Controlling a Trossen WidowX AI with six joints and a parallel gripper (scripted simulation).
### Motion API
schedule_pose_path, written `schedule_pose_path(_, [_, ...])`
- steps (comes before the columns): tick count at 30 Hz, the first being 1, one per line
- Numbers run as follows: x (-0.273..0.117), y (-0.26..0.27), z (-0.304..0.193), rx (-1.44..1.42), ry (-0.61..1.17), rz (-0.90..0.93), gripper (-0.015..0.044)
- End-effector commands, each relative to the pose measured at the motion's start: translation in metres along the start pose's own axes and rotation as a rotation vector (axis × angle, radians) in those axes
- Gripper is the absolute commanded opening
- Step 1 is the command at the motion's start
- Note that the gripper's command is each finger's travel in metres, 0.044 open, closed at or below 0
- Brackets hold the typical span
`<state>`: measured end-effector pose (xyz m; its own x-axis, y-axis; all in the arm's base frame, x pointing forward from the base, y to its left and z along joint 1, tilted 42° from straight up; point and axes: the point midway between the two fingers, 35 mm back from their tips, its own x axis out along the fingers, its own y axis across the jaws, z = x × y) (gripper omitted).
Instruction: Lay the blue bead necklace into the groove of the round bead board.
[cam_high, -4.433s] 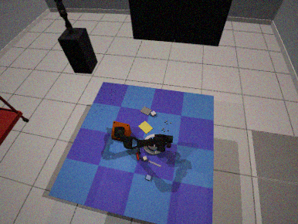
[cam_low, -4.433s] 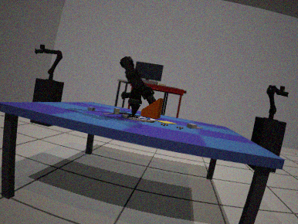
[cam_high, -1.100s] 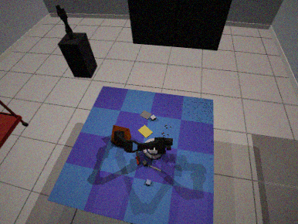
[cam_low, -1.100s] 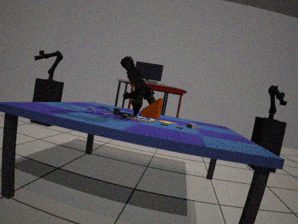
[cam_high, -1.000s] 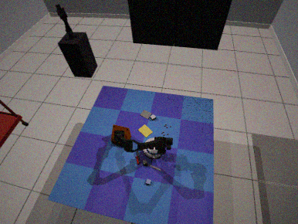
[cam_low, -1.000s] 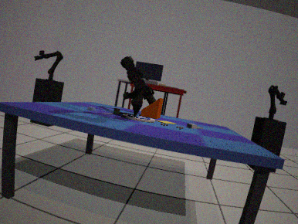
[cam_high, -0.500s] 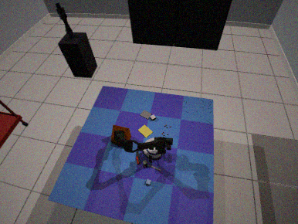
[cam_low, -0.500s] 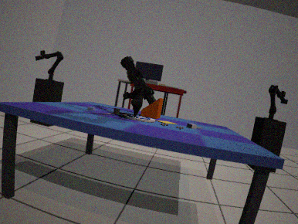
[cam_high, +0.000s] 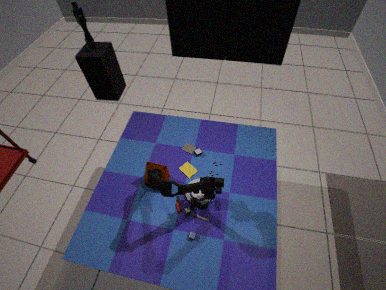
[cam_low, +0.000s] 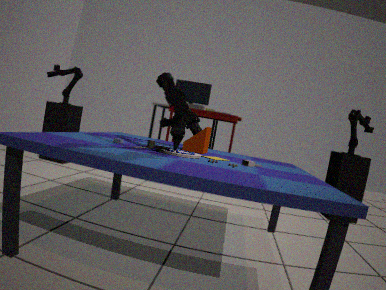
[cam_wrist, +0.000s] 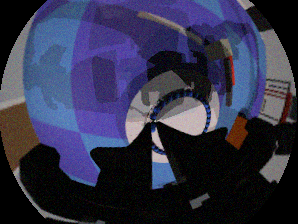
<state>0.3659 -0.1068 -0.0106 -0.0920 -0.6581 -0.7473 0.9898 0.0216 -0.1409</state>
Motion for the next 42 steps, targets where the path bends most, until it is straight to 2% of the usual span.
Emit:
schedule_pose_path(1, [-0.0007, 0.0052, -0.0002, 0.004, -0.003, 0.001, 0.0])
schedule_pose_path(12, [0.0076, 0.0052, -0.0001, 0.004, -0.003, 0.001, 0.0])
schedule_pose_path(29, [0.003, 0.0048, 0.0, 0.004, -0.001, 0.0, 0.044])
schedule_pose_path(42, [-0.0007, 0.0048, 0.0, 0.004, -0.003, 0.001, 0.044])
